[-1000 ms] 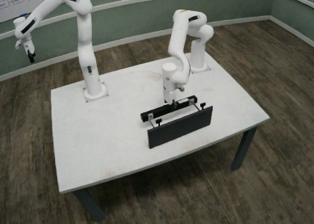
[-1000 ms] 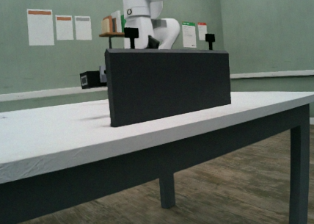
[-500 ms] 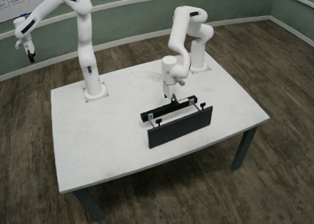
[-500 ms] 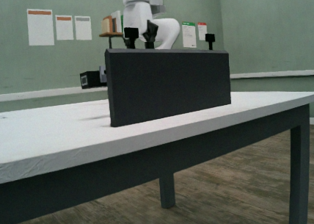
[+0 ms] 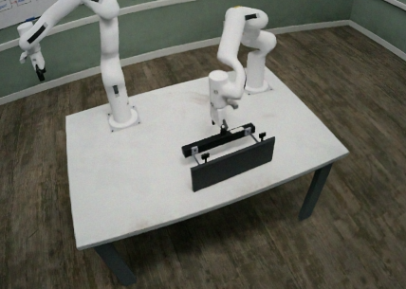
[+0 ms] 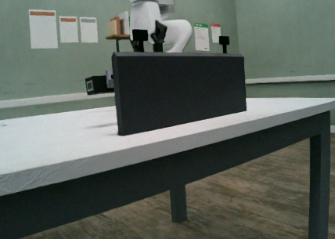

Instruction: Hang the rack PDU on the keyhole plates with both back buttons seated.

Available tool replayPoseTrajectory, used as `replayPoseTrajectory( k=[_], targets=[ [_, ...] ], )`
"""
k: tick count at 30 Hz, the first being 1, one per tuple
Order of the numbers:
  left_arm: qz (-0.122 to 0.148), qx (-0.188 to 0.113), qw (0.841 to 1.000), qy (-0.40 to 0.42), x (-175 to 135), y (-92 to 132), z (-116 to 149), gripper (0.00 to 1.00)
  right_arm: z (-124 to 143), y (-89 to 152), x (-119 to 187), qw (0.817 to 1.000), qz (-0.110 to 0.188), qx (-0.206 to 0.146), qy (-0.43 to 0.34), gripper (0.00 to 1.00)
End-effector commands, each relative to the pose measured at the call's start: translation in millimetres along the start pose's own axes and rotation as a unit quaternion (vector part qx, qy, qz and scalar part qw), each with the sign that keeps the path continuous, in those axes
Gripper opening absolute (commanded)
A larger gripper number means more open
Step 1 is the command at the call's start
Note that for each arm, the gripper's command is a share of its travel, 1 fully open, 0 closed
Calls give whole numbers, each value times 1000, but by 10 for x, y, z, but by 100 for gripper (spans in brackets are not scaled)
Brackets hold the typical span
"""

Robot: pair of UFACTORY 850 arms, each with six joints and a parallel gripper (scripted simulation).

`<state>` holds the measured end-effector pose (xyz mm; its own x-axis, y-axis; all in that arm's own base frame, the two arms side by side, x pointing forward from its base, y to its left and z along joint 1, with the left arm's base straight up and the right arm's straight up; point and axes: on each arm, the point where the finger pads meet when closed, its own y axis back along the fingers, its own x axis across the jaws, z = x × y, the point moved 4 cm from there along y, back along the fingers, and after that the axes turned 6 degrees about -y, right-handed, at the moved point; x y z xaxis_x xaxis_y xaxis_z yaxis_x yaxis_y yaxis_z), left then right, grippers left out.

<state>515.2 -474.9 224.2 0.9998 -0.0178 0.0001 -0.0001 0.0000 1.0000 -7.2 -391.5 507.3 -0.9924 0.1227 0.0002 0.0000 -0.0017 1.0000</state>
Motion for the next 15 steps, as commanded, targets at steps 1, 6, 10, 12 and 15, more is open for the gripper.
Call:
replayPoseTrajectory(
  k=[1, 6, 10, 12, 15],
  targets=[
    [1, -1, 1000, 0, -118, 13, 17, 100, -3, 7, 0, 1000, 0, 1, 0, 100],
    [1, -1, 1000, 0, -304, 13, 37, 100, -3, 7, 0, 1000, 0, 1, 0, 100],
    [1, -1, 1000, 0, -393, 13, 47, 100, -3, 7, 0, 1000, 0, 1, 0, 100],
    [1, -1, 1000, 0, -488, 12, 57, 100, -3, 7, 0, 1000, 0, 1, 0, 100],
    [1, -1, 1000, 0, -636, 12, 72, 100, -3, 7, 0, 1000, 0, 1, 0, 100]
  ],
)
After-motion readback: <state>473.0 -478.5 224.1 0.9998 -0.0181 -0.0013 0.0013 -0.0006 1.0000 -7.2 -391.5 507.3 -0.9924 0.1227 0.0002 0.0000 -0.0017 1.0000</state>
